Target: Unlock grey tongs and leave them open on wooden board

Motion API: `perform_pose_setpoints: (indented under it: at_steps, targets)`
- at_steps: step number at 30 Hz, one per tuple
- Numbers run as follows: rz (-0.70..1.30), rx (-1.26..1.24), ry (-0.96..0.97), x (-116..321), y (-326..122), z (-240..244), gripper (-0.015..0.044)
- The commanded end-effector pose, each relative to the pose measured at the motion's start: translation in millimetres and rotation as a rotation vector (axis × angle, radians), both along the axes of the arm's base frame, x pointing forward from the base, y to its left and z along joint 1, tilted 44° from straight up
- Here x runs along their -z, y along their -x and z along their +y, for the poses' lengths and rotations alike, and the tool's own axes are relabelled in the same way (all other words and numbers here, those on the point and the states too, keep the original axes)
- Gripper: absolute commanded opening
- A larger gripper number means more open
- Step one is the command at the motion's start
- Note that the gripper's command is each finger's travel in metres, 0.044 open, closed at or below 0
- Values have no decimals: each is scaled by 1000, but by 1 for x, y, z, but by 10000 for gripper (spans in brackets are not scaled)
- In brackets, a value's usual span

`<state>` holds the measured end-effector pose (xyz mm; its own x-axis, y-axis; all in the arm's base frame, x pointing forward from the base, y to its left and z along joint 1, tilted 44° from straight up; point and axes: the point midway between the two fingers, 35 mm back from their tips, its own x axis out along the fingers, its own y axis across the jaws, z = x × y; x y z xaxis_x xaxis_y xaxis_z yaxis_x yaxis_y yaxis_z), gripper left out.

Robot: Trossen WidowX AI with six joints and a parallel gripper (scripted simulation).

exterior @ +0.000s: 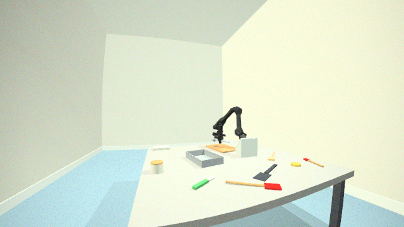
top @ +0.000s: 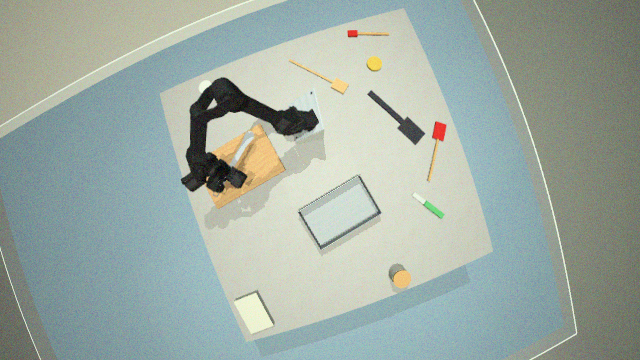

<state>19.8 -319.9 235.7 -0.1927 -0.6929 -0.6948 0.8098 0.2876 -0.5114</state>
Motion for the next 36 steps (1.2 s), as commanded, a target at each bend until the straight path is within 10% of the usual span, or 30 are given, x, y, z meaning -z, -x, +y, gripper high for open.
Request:
perform_pose_setpoints:
  at_steps: [1,5,27,36]
  targets:
    - [0,-4,-2,5,2,-3,-150]
    - [0,-4,-2,6,2,-3,-150]
    - [1,1,-2,4,2,-3,428]
    - [-30,10,-48,16,-45,18,440]
